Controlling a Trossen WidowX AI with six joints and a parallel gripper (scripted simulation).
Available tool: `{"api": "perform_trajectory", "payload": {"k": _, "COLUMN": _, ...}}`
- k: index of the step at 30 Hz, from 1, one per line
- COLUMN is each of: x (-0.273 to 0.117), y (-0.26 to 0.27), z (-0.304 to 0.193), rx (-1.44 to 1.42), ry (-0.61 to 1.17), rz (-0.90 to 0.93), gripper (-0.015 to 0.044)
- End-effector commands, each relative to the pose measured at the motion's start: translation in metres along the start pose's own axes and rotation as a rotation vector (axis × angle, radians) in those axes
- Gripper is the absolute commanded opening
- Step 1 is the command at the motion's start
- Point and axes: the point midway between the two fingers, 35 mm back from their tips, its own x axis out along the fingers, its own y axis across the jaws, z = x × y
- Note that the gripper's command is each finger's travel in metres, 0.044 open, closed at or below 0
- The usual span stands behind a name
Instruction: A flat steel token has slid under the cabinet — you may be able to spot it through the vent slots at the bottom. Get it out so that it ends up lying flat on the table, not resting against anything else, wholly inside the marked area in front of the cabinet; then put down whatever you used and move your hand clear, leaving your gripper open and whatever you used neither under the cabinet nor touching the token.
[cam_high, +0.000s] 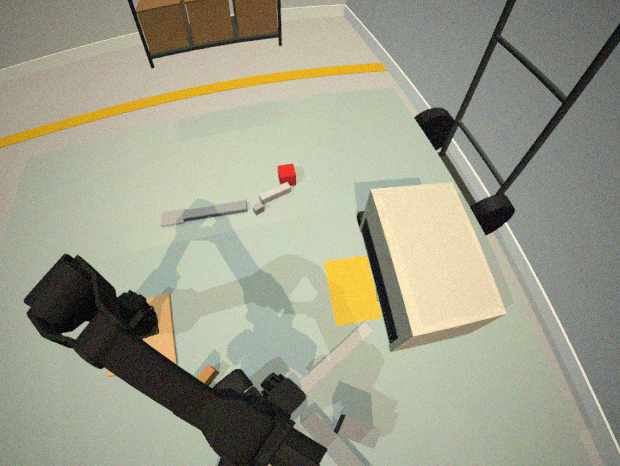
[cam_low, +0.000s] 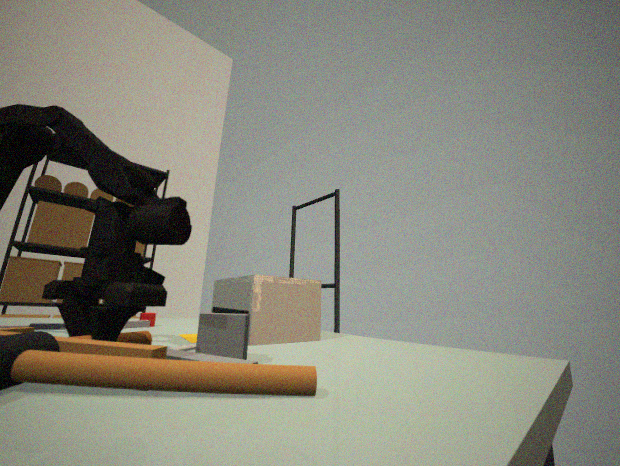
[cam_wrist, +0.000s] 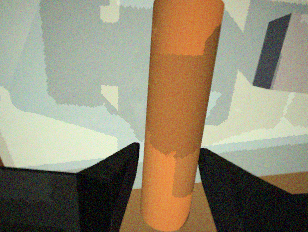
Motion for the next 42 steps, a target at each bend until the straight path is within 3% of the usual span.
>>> {"api": "perform_trajectory", "payload": {"k": 1, "x": 0.000, "y": 0.000, "z": 0.000, "rx": 0.000, "ry": 0.002, "rz": -0.006, "gripper": 0.0253}}
{"api": "perform_trajectory", "payload": {"k": 16, "x": 0.003, "y": 0.001, "z": 0.001, "rx": -0.005, "ry": 0.004, "rz": -0.012, "gripper": 0.0270}}
{"api": "perform_trajectory", "payload": {"k": 21, "x": 0.001, "y": 0.002, "z": 0.002, "rx": -0.009, "ry": -0.001, "rz": -0.008, "gripper": 0.0139}}
{"api": "perform_trajectory", "payload": {"k": 29, "x": 0.001, "y": 0.002, "z": 0.002, "rx": -0.009, "ry": -0.001, "rz": -0.008, "gripper": 0.0085}}
{"api": "perform_trajectory", "payload": {"k": 32, "x": 0.001, "y": 0.002, "z": 0.002, "rx": -0.009, "ry": -0.001, "rz": -0.008, "gripper": 0.0006}}
{"api": "perform_trajectory", "payload": {"k": 42, "x": 0.001, "y": 0.001, "z": 0.010, "rx": 0.010, "ry": 0.000, "rz": -0.009, "gripper": 0.0000}}
